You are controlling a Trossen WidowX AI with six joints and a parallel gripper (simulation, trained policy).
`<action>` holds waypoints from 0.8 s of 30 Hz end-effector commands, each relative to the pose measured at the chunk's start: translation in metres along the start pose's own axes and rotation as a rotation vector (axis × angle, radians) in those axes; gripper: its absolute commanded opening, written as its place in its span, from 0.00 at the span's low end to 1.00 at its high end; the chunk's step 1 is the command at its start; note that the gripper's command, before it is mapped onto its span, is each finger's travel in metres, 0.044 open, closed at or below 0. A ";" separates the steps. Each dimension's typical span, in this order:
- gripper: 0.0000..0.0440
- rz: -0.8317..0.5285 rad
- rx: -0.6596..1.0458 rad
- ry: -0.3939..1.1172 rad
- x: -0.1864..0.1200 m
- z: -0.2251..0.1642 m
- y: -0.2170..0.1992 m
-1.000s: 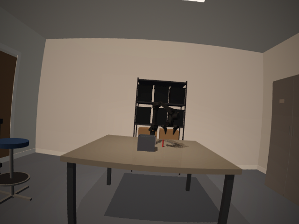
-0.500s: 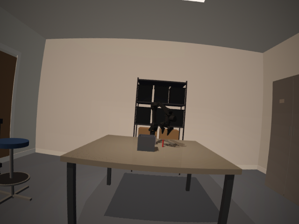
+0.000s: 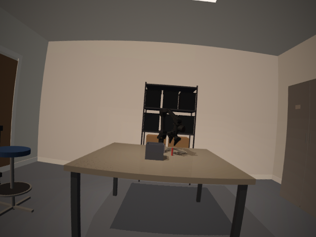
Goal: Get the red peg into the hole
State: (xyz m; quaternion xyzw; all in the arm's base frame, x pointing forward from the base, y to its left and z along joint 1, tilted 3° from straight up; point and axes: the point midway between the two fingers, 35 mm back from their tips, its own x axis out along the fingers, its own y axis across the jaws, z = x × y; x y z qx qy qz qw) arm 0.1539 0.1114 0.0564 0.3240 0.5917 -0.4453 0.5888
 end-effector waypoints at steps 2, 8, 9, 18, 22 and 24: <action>1.00 -0.017 0.028 -0.023 0.019 0.002 0.000; 0.98 -0.004 0.055 -0.027 0.037 0.002 0.005; 0.97 -0.002 0.060 -0.028 0.041 0.001 0.006; 0.91 0.014 0.108 -0.029 0.067 0.001 0.010; 0.78 0.022 0.123 -0.024 0.076 -0.001 0.013; 0.67 0.028 0.125 -0.017 0.080 -0.003 0.016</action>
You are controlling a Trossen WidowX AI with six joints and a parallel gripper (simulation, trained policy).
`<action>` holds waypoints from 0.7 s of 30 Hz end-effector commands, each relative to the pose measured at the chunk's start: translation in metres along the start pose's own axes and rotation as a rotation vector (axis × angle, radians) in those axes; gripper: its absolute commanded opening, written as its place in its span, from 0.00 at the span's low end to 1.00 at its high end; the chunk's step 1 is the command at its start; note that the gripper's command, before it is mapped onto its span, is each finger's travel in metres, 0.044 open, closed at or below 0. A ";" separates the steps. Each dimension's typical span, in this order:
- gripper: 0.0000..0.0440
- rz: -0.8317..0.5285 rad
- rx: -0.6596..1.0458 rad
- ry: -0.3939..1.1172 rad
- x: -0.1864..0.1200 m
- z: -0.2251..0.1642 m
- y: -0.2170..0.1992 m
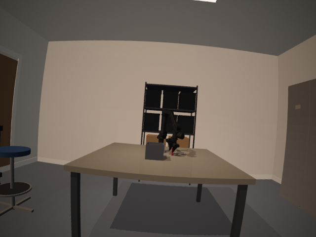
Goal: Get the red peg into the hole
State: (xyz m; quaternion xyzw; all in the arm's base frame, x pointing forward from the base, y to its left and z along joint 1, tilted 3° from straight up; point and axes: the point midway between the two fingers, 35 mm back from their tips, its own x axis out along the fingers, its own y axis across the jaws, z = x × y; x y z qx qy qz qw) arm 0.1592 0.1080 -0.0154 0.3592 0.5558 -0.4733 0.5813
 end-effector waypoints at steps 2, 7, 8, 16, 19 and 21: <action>0.55 0.008 0.014 0.010 0.013 -0.004 0.005; 0.26 0.021 0.001 0.025 0.020 -0.010 0.012; 0.20 0.024 -0.003 0.028 0.020 -0.011 0.014; 0.00 0.064 -0.021 0.049 0.017 -0.016 0.027; 0.00 0.087 -0.015 0.057 0.011 -0.016 0.032; 0.00 0.101 -0.011 0.063 0.007 -0.017 0.035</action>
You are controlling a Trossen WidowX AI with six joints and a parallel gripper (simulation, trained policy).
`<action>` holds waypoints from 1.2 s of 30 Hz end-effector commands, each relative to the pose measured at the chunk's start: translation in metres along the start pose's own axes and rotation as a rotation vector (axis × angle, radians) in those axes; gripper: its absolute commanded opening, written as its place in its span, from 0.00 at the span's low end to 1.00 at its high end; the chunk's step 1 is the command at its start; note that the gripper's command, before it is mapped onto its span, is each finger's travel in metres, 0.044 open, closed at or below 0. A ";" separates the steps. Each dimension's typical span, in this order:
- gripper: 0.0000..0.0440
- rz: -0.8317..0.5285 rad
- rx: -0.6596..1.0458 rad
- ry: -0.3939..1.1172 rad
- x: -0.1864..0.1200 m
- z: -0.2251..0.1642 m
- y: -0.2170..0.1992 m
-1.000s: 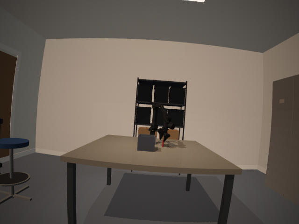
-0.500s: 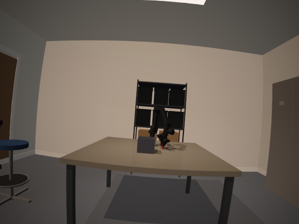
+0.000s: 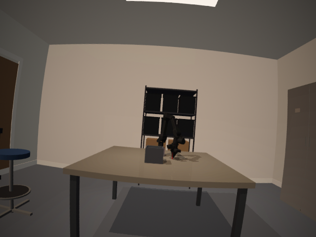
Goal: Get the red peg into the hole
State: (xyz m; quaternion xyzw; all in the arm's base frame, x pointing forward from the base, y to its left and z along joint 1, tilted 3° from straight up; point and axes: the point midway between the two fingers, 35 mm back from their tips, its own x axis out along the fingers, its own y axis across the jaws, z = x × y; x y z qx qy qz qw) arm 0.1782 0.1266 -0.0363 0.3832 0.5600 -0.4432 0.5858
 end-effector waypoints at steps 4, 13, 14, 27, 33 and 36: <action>0.00 0.068 0.013 0.032 -0.019 -0.003 0.017; 0.00 0.157 0.029 0.066 -0.048 -0.003 0.038; 0.00 0.168 0.030 0.069 -0.052 -0.003 0.041; 0.00 0.318 0.027 0.071 -0.109 0.015 0.075; 0.00 0.357 0.027 0.046 -0.132 0.035 0.084; 0.00 0.364 0.028 0.029 -0.141 0.046 0.087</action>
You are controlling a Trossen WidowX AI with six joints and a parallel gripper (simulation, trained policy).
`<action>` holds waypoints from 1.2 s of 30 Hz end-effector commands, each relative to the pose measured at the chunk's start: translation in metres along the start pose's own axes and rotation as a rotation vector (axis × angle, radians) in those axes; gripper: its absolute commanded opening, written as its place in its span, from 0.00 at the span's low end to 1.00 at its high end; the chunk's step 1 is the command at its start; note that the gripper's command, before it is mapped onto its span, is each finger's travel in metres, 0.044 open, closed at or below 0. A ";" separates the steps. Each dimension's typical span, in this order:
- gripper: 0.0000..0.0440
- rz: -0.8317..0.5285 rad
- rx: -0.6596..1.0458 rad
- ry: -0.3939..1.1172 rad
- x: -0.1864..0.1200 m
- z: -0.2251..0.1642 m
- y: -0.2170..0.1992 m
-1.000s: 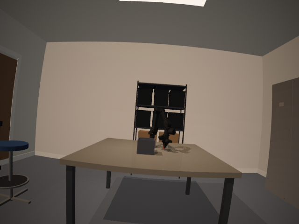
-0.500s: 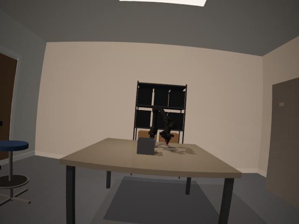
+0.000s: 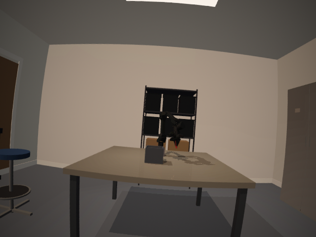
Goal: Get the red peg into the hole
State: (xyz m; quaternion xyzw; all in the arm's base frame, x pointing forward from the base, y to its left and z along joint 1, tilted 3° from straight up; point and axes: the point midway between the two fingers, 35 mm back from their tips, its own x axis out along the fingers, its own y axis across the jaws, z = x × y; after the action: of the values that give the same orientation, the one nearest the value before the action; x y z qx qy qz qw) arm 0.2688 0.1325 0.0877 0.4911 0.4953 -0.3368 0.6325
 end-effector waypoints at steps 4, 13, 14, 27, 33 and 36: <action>0.00 0.030 -0.004 -0.045 -0.023 0.028 0.017; 0.00 0.019 0.013 -0.102 -0.033 0.067 0.021; 0.00 0.015 0.015 -0.107 -0.033 0.071 0.021; 0.00 -0.051 0.038 -0.149 -0.033 0.116 0.013; 0.00 -0.082 0.042 -0.152 -0.030 0.133 0.009; 0.00 -0.096 0.043 -0.150 -0.028 0.141 0.008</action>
State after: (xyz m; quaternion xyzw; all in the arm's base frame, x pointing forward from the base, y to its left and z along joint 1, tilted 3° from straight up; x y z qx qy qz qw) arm 0.3067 0.0072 0.1220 0.4575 0.4572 -0.4098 0.6432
